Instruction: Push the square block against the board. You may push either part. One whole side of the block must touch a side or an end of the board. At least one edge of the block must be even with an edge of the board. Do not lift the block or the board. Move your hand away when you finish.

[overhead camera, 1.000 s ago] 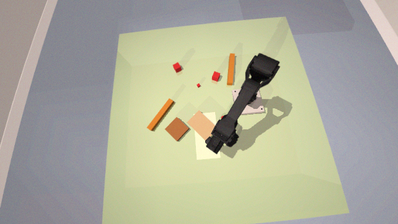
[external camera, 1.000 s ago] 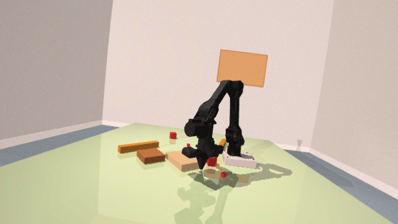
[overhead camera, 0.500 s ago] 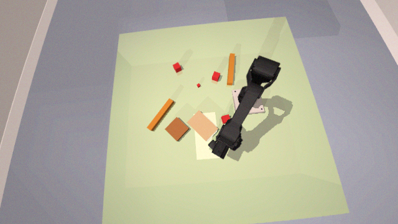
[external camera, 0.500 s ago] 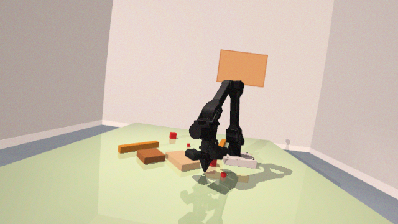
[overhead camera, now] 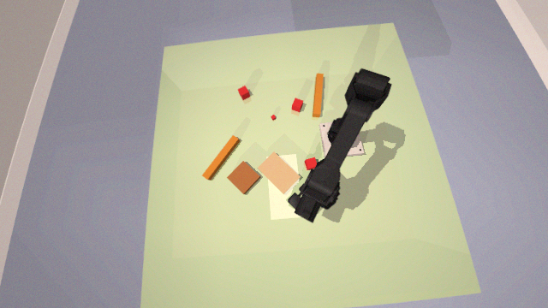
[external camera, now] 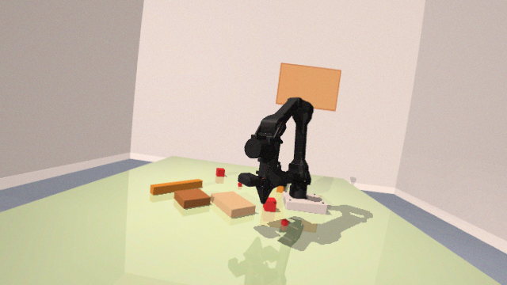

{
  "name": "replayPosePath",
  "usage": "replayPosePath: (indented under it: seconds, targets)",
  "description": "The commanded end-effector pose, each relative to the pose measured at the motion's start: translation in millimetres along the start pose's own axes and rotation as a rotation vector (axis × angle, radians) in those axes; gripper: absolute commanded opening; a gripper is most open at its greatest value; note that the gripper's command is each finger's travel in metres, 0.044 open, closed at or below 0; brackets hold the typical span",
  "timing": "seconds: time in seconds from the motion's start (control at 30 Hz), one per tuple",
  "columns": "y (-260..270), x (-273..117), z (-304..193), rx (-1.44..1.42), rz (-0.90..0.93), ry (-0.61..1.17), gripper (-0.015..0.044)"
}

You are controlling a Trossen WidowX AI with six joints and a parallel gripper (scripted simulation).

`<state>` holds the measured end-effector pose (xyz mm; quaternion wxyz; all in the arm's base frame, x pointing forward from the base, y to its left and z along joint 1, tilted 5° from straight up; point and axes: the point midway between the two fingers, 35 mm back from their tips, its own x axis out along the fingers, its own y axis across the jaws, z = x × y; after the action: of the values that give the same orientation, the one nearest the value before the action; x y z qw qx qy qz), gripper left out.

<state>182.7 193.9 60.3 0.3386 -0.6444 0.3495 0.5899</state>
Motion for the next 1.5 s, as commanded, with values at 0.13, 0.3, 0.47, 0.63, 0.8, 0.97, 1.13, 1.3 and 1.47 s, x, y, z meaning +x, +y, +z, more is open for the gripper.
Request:
replayPosePath:
  seconds: [0.13,0.3,0.47,0.63,0.8,0.97,1.13,1.3,1.47]
  targets:
    - [5,-2,-27,-0.009,0.013,0.004,0.0]
    - [4,41,-28,-0.009,0.012,0.005,0.0]
    - [5,53,-28,-0.009,0.013,0.005,0.0]
    - [4,53,-30,-0.009,0.013,0.005,0.0]
    - [4,53,-34,-0.009,0.012,0.005,0.0]
    - [3,53,-37,-0.009,0.012,0.005,0.0]
    - [3,53,-41,-0.009,0.012,0.005,0.0]
    - [2,53,-44,-0.009,0.012,0.006,0.0]
    - [2,53,-48,-0.009,0.012,0.006,0.0]
